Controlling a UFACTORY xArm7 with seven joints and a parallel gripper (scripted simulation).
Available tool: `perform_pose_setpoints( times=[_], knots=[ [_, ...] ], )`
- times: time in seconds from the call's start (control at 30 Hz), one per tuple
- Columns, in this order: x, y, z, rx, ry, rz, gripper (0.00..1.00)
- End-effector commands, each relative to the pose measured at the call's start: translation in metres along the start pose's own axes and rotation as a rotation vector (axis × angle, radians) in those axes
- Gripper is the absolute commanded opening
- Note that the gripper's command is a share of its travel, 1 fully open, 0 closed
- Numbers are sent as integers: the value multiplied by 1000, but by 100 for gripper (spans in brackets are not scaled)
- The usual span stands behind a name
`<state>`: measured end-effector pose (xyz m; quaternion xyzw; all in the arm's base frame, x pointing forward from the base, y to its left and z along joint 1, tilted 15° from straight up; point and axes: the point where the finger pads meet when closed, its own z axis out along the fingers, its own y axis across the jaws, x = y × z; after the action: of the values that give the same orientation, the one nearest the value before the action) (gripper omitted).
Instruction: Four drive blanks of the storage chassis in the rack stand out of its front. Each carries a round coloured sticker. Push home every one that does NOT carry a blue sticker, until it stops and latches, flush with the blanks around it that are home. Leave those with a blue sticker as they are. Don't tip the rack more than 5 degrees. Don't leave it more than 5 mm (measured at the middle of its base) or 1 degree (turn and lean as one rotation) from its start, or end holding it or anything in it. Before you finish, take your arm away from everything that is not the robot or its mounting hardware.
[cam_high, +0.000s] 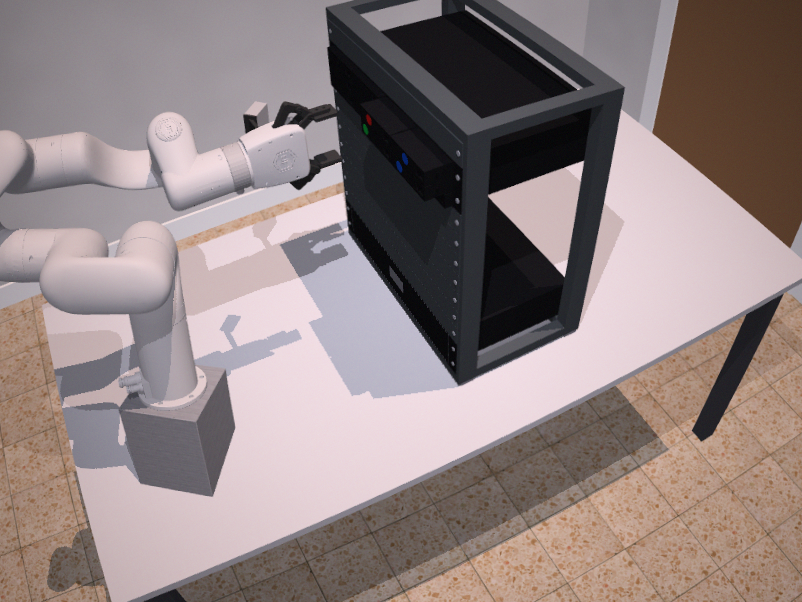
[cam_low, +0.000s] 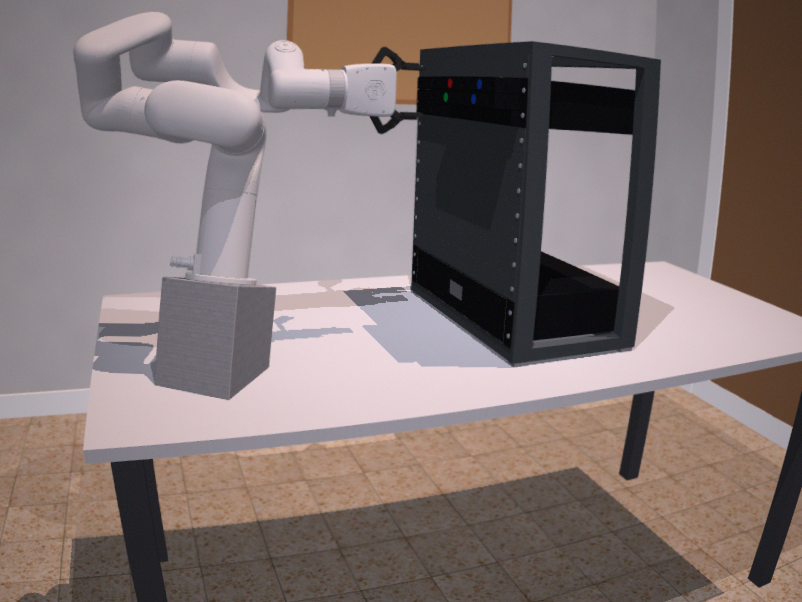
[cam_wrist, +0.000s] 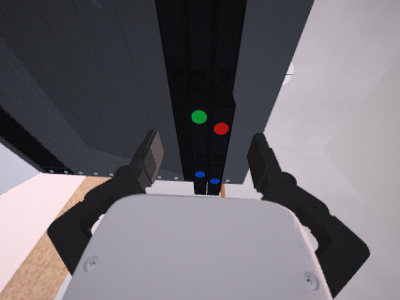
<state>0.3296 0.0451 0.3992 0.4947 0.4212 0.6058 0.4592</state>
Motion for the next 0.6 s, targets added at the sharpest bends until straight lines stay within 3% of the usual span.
perform_pose_setpoints(
  times=[0.0,0.57],
  knots=[
    [1,1,0,-2,1,1,100],
    [-15,29,0,-2,1,1,100]
  ],
)
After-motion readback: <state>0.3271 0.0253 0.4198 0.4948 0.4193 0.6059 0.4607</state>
